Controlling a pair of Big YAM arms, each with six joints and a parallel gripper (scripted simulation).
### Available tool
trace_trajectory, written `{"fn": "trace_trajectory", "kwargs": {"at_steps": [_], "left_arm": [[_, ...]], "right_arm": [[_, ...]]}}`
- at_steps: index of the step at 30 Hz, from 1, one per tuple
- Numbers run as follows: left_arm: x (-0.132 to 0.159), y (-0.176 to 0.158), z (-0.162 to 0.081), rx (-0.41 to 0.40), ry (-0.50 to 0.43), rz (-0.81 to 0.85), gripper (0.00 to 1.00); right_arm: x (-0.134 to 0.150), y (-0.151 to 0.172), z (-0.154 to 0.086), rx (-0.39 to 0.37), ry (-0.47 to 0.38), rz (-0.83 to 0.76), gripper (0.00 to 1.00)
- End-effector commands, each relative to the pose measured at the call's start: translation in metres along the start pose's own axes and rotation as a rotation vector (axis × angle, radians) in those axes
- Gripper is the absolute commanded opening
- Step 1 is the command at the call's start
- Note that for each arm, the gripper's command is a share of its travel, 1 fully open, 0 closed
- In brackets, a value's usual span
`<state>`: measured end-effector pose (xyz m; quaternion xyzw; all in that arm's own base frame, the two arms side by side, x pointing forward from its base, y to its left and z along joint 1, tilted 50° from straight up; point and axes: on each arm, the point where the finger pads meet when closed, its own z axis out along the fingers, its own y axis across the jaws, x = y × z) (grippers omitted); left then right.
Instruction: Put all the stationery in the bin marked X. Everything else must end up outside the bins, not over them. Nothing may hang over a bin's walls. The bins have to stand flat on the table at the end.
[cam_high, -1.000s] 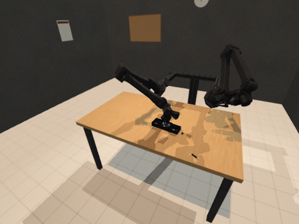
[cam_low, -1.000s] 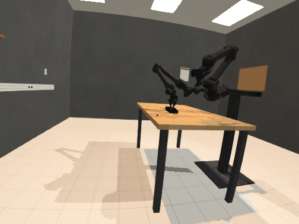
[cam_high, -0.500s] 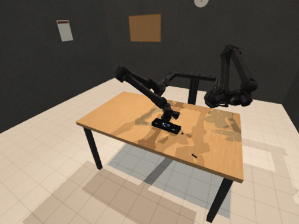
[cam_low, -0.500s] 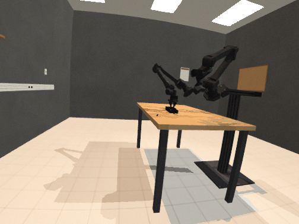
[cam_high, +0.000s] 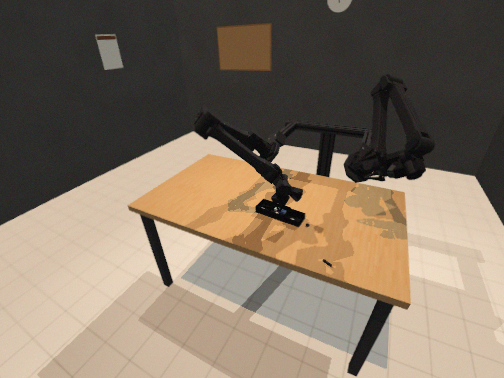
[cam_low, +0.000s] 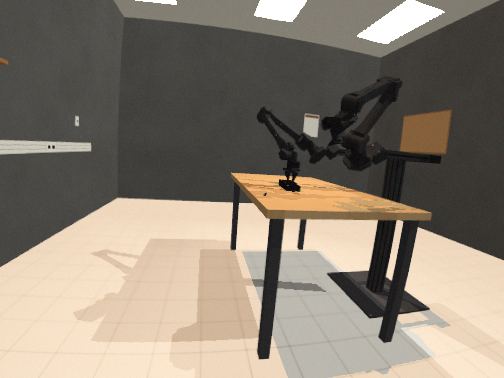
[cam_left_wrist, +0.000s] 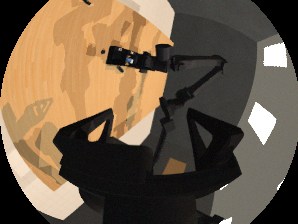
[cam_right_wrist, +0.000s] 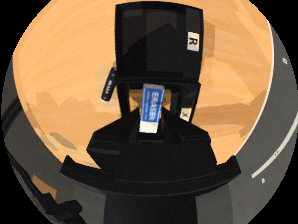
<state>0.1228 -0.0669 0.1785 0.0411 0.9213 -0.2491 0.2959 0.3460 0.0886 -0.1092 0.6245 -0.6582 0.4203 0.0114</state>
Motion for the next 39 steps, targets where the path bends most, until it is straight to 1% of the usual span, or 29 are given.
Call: {"fn": "trace_trajectory", "kwargs": {"at_steps": [1,22,24,25,39], "left_arm": [[0.003,0.000,0.000,-0.001,0.000,-0.029,1.00],[0.003,0.000,0.000,-0.001,0.000,-0.029,1.00],[0.003,0.000,0.000,-0.001,0.000,-0.029,1.00],[0.003,0.000,0.000,-0.001,0.000,-0.029,1.00],[0.003,0.000,0.000,-0.001,0.000,-0.029,1.00]], "right_arm": [[-0.007,-0.005,-0.013,0.018,-0.017,0.003,0.29],[-0.010,-0.009,-0.036,0.023,-0.021,0.010,0.29],[-0.010,-0.009,-0.039,0.023,-0.021,0.011,0.29],[-0.010,-0.009,-0.044,0.024,-0.022,0.011,0.29],[-0.007,-0.011,-0.041,0.015,-0.014,0.020,0.29]]}}
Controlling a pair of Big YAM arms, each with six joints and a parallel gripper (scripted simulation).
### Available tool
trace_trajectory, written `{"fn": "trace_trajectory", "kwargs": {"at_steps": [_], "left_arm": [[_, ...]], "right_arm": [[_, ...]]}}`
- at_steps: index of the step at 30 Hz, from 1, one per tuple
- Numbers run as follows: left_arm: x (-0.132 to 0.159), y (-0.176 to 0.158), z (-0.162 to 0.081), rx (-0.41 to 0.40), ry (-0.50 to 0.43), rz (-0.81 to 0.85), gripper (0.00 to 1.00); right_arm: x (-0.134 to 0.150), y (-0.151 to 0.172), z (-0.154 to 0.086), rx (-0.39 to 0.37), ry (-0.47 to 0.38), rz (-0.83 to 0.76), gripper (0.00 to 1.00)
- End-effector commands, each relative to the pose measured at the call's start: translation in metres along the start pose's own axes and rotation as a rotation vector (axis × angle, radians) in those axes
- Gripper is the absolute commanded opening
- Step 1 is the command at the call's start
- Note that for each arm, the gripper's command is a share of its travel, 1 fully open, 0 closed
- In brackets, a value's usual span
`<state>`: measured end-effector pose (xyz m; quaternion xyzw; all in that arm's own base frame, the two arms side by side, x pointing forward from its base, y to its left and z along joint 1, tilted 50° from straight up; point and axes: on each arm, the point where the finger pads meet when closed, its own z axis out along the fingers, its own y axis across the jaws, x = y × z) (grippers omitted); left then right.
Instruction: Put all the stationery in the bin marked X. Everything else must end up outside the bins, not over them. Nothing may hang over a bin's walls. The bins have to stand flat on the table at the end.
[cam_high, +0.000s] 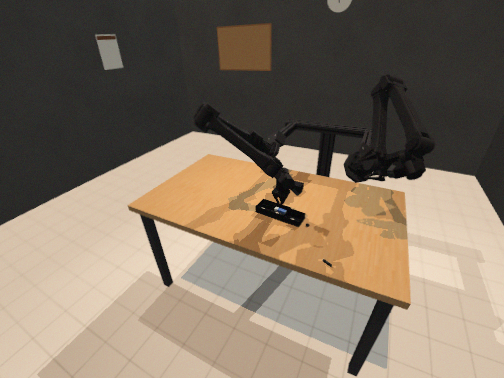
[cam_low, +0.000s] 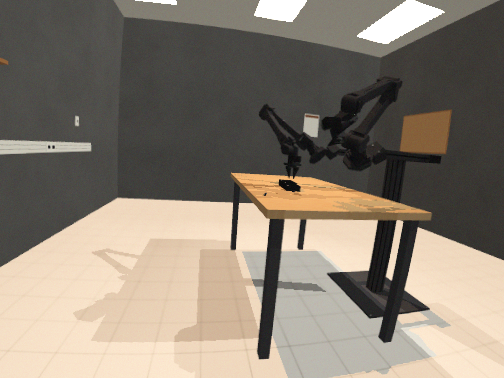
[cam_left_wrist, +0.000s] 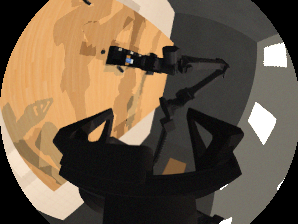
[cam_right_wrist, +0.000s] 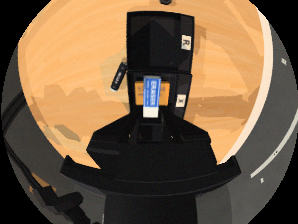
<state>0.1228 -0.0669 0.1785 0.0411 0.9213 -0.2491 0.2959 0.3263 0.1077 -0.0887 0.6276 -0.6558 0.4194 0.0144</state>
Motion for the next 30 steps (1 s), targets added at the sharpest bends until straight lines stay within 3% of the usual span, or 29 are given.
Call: {"fn": "trace_trajectory", "kwargs": {"at_steps": [1,29,30], "left_arm": [[0.003,0.000,0.000,-0.001,0.000,-0.029,1.00],[0.003,0.000,0.000,-0.001,0.000,-0.029,1.00],[0.003,0.000,0.000,-0.001,0.000,-0.029,1.00]], "right_arm": [[-0.006,-0.014,-0.007,0.017,-0.014,0.031,0.29],[0.001,-0.016,-0.002,0.005,-0.001,0.019,0.29],[-0.009,-0.016,-0.015,0.026,-0.023,0.022,1.00]]}}
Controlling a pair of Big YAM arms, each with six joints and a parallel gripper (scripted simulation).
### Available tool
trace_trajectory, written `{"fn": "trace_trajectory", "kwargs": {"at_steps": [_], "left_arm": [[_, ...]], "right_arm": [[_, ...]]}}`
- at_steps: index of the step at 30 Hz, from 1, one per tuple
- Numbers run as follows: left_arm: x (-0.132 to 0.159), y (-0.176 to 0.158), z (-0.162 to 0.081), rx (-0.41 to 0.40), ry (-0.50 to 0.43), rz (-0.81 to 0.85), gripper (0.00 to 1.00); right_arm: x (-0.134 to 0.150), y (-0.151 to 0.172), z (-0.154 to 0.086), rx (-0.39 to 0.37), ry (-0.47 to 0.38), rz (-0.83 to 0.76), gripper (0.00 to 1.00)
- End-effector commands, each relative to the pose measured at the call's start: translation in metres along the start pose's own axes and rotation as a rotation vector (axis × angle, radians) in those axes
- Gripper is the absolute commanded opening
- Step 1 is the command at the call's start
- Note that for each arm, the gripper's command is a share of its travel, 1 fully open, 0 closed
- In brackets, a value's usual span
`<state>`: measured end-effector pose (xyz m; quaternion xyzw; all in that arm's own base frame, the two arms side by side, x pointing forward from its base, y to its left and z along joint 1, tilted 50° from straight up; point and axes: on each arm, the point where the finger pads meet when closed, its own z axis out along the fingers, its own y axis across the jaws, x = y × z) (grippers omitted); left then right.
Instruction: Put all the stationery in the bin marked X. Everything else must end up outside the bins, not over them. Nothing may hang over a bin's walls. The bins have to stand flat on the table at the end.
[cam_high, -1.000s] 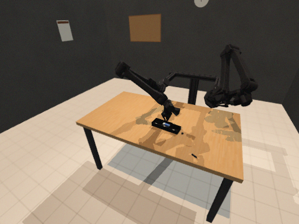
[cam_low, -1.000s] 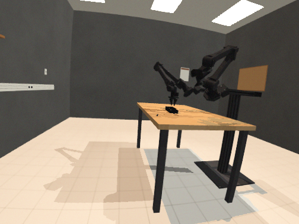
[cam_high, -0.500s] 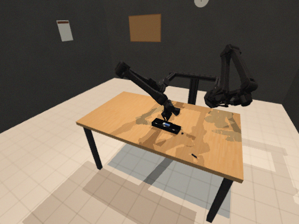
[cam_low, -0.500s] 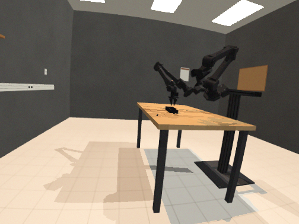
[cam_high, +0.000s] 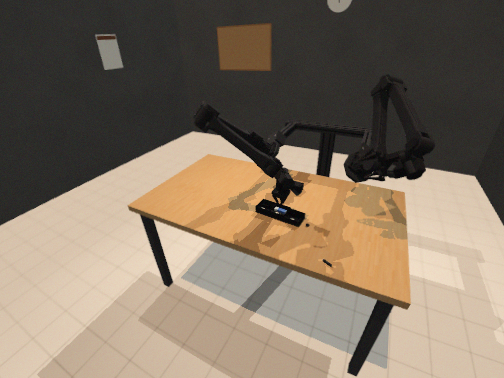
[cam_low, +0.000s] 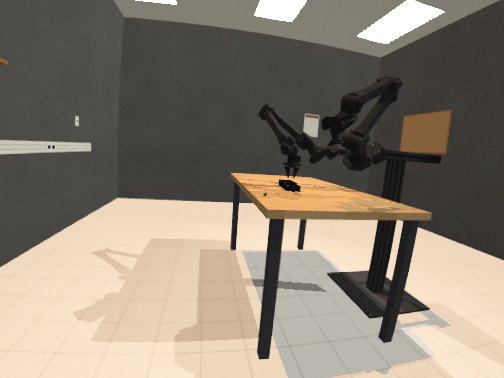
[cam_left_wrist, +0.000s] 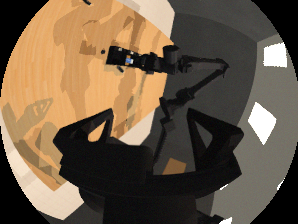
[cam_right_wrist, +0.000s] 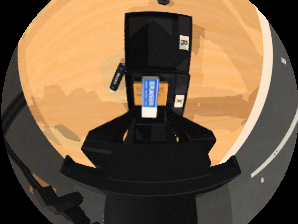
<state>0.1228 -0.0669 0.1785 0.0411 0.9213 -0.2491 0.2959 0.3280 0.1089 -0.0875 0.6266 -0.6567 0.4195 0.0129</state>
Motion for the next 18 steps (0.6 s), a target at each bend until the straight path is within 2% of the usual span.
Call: {"fn": "trace_trajectory", "kwargs": {"at_steps": [1,4,18], "left_arm": [[0.003,0.000,0.000,-0.001,0.000,-0.029,1.00],[0.003,0.000,0.000,-0.001,0.000,-0.029,1.00],[0.003,0.000,0.000,-0.001,0.000,-0.029,1.00]], "right_arm": [[-0.008,-0.014,-0.019,0.025,-0.022,0.018,1.00],[-0.009,-0.014,-0.023,0.026,-0.023,0.019,1.00],[-0.011,-0.015,-0.082,0.023,-0.032,0.025,1.00]]}}
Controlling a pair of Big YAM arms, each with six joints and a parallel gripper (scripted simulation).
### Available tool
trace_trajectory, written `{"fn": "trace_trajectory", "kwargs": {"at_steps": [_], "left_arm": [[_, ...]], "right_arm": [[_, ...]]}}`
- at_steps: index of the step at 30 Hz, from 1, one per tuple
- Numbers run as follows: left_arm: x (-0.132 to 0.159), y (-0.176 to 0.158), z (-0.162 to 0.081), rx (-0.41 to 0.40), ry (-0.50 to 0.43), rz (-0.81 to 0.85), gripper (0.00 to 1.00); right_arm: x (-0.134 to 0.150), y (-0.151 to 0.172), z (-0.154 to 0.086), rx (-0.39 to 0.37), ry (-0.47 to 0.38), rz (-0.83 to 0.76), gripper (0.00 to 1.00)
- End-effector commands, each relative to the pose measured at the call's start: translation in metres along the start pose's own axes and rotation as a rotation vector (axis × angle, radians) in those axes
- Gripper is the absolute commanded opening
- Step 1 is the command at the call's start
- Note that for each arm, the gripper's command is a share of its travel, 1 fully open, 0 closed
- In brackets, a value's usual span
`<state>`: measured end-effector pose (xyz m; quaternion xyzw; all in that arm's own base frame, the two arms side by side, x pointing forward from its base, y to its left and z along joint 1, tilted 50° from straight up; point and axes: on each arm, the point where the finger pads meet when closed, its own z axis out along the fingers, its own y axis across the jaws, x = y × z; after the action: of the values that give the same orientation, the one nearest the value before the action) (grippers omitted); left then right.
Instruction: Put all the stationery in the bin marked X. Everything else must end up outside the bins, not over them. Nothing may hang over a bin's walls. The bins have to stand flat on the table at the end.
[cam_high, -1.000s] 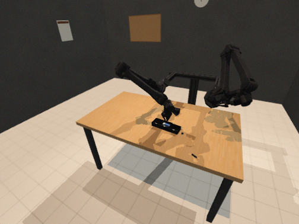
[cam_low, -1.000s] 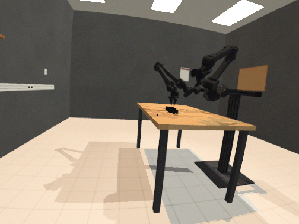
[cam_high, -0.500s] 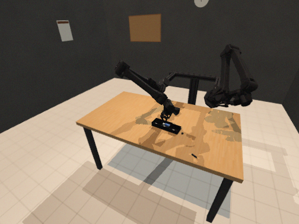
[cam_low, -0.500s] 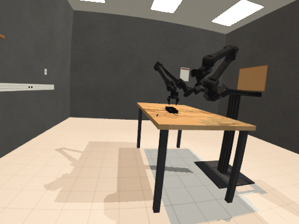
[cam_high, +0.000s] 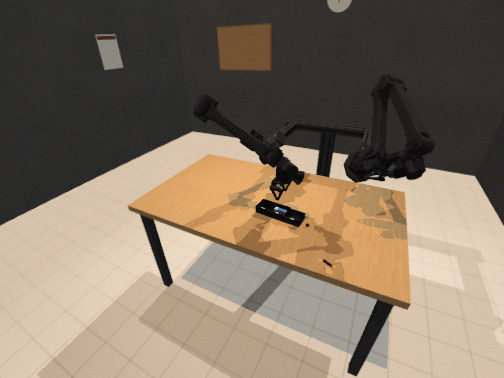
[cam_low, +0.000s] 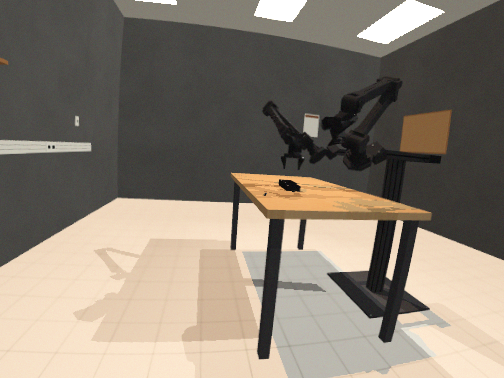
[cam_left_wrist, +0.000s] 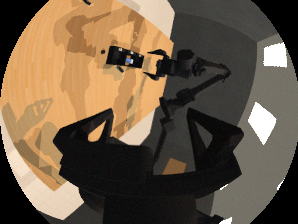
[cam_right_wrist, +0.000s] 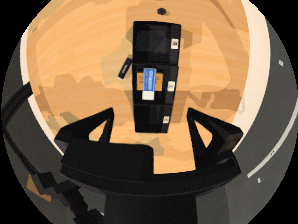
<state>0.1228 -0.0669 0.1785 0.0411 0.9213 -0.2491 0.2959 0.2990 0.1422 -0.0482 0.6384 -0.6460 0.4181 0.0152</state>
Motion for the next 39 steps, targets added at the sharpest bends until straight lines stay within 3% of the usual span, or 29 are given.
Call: {"fn": "trace_trajectory", "kwargs": {"at_steps": [1,25,39], "left_arm": [[0.003,0.000,0.000,-0.001,0.000,-0.029,1.00],[0.003,0.000,0.000,-0.001,0.000,-0.029,1.00],[0.003,0.000,0.000,-0.001,0.000,-0.029,1.00]], "right_arm": [[-0.011,-0.014,-0.026,0.019,-0.023,0.057,1.00],[-0.013,-0.015,-0.110,0.015,-0.033,0.063,1.00],[-0.007,-0.008,-0.098,0.004,-0.008,0.047,1.00]]}}
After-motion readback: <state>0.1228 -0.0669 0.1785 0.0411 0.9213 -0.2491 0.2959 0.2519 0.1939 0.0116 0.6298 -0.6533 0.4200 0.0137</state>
